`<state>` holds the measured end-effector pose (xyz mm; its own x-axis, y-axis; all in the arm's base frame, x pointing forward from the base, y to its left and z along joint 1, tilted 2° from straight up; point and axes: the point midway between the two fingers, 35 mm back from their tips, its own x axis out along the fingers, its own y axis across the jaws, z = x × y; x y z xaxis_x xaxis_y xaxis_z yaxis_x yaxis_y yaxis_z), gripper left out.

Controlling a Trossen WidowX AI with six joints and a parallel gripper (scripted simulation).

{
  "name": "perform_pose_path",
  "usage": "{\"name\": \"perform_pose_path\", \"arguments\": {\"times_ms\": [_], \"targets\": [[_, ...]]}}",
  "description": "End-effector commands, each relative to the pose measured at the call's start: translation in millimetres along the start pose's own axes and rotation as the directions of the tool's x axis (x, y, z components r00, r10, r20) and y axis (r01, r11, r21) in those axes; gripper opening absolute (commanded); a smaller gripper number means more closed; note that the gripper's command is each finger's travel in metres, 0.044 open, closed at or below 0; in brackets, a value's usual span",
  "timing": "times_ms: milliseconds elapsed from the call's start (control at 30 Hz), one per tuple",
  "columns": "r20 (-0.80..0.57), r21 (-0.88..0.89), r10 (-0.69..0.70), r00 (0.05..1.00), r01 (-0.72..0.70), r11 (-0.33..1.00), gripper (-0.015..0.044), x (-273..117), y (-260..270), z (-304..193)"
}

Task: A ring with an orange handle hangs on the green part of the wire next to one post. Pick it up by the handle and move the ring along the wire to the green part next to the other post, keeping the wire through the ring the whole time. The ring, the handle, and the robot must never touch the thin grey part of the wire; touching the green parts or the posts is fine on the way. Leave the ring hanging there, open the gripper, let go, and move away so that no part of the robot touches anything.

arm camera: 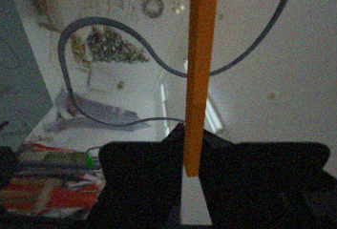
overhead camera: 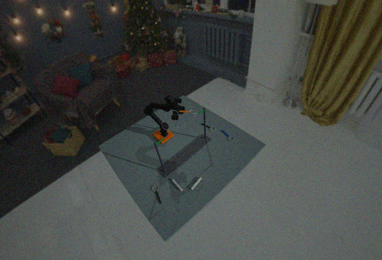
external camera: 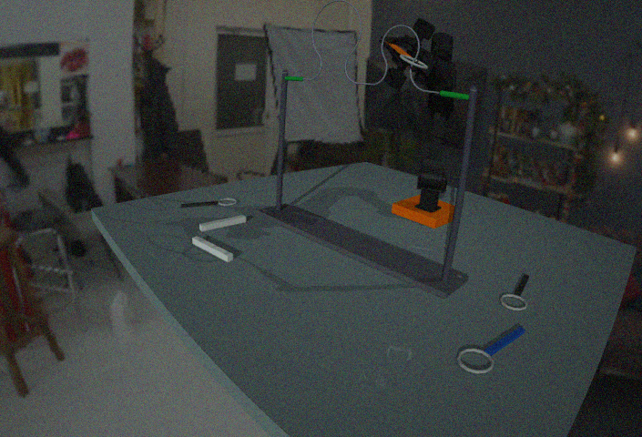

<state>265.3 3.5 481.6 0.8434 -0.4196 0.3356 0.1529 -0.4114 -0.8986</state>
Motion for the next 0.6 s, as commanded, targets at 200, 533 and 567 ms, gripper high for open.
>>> {"name": "perform_pose_path", "arguments": {"times_ms": [200,533,567], "targets": [[-0.009,0.087,0.040,0.999,-0.039,0.995,-0.0150,-3,19,-2],[-0.016,0.258,0.140,0.990,-0.131,0.957,-0.0150,-10,49,4],[-0.015,0.277,0.152,0.988,-0.142,0.950,-0.0150,-11,53,5]]}}
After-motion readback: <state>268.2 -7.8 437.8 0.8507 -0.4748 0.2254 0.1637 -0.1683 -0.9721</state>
